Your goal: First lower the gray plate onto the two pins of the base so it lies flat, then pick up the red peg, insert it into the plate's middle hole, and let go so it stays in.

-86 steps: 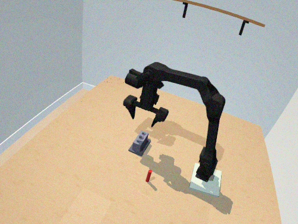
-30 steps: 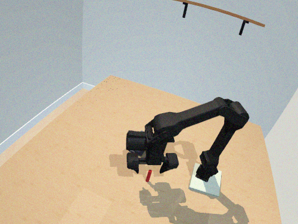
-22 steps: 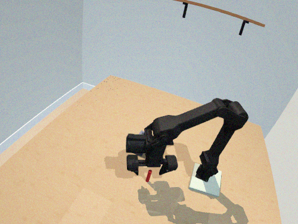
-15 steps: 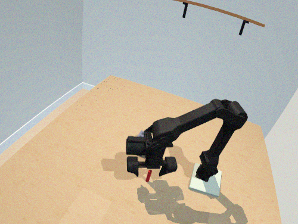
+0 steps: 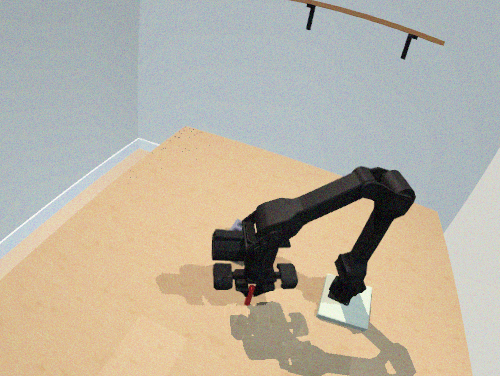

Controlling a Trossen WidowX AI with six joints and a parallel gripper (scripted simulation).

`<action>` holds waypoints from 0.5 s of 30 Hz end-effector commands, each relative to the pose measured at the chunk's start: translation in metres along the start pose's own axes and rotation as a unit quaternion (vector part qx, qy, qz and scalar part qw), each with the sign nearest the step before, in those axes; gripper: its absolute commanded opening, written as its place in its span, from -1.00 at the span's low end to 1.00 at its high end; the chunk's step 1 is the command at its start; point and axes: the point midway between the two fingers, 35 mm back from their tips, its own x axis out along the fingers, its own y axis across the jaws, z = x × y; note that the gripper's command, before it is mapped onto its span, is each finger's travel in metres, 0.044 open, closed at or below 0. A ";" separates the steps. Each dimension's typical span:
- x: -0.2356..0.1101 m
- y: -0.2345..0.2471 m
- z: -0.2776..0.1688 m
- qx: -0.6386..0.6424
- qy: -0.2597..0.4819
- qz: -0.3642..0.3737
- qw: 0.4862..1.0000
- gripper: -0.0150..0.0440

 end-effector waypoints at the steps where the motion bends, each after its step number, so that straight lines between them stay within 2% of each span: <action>1: 0.000 0.000 0.000 0.002 0.000 0.000 1.000 -0.38; 6: 0.000 0.000 0.000 0.002 0.000 0.000 1.000 -0.49; 15: -0.016 0.003 0.000 0.002 0.000 0.000 1.000 -0.49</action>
